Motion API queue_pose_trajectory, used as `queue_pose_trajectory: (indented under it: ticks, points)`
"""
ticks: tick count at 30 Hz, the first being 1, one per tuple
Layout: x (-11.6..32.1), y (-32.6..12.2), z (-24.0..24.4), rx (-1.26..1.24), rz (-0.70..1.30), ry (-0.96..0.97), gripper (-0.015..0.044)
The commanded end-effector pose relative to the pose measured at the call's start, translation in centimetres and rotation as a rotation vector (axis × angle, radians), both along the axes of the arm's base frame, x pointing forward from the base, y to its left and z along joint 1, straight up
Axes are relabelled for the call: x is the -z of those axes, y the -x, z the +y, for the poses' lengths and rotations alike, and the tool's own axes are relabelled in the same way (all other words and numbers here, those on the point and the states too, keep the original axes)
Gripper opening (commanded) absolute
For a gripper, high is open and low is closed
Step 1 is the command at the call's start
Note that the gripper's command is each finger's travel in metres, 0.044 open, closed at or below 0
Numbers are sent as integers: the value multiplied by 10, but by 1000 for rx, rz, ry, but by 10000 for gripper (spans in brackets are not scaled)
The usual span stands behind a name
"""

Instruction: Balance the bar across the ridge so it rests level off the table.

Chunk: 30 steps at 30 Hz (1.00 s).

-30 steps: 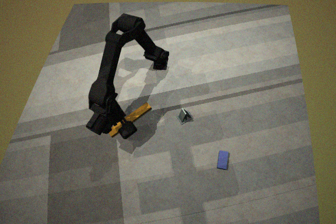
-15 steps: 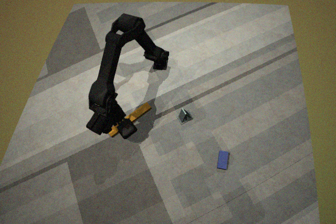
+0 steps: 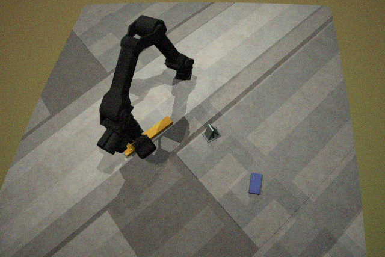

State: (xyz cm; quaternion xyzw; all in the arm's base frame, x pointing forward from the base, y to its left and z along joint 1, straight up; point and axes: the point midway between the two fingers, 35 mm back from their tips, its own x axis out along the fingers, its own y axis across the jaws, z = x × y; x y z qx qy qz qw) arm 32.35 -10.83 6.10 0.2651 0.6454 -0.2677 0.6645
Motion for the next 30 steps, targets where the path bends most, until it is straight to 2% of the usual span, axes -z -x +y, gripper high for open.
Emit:
queue_pose_trajectory:
  ticks: [1, 30]
  points:
    - [-12, -3, -1, 1, -9, 2, 0]
    - [-87, -1, 0, 4, -10, -1, 0]
